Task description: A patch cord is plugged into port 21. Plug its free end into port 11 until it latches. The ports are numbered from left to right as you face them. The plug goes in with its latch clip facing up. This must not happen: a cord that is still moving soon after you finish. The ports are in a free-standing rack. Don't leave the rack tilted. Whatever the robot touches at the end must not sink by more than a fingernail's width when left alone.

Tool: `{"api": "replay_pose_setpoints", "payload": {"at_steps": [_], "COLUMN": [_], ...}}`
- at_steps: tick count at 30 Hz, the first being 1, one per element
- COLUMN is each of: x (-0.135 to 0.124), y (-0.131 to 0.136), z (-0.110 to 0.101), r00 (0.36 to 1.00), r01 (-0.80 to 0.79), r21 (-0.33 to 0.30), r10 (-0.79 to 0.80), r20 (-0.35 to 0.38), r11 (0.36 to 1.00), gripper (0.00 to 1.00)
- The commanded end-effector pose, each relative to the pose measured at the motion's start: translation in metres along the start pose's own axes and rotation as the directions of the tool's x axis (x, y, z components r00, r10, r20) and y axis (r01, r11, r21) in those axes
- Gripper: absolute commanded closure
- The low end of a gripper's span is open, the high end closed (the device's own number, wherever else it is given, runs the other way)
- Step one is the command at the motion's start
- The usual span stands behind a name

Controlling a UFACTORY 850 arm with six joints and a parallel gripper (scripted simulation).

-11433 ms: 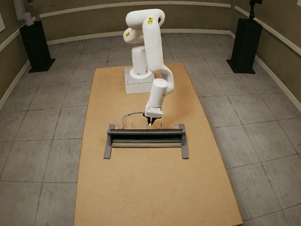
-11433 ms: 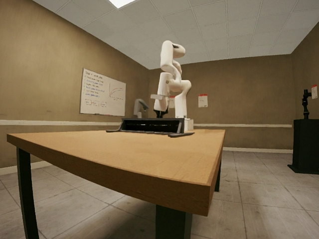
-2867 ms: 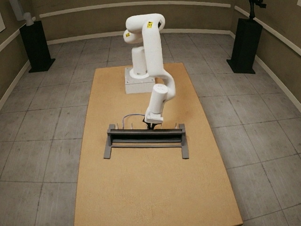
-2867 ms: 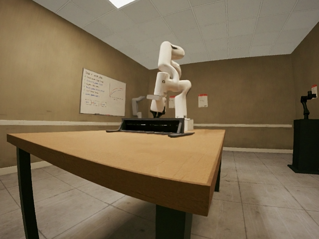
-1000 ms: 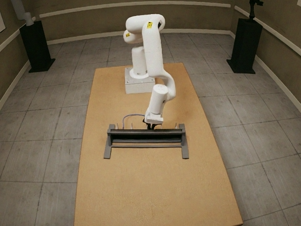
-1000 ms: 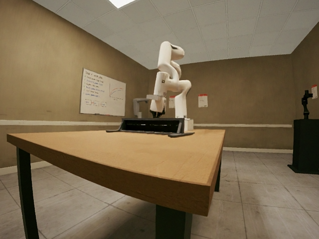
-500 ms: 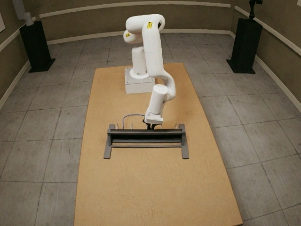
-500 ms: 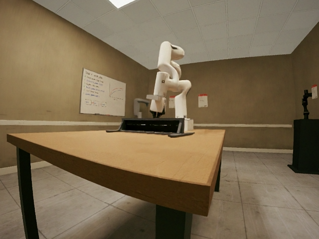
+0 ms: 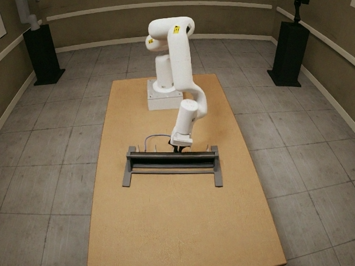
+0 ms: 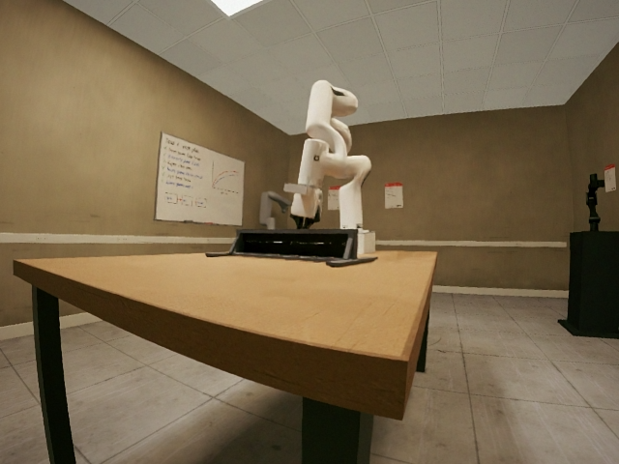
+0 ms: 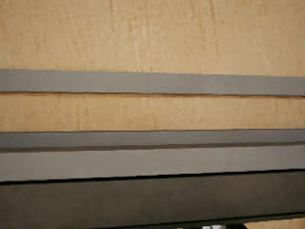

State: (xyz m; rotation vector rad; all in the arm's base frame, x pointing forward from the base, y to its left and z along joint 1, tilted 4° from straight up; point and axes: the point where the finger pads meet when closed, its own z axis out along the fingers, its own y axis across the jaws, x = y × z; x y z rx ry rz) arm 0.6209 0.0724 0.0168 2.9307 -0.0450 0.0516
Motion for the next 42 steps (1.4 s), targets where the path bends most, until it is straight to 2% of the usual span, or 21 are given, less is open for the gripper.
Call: {"api": "replay_pose_setpoints", "payload": {"at_steps": [1,36,37,42], "x": [0.0016,0.0038,0.0038,0.0038], "y": [-0.0002,-0.0003,-0.0003,-0.0003], "z": [-0.0013,-0.0016,-0.0016,-0.0016], "r00": [1.0,1.0,1.0,1.0], "r01": [-0.001,-0.003,-0.003,-0.003], "r21": [0.001,0.001,0.001,0.001], "r10": [0.001,0.003,0.003,0.003], "r20": [-0.003,0.007,0.007,0.007], "r11": [1.0,1.0,1.0,1.0], "gripper": [1.0,1.0,0.61,0.61]}}
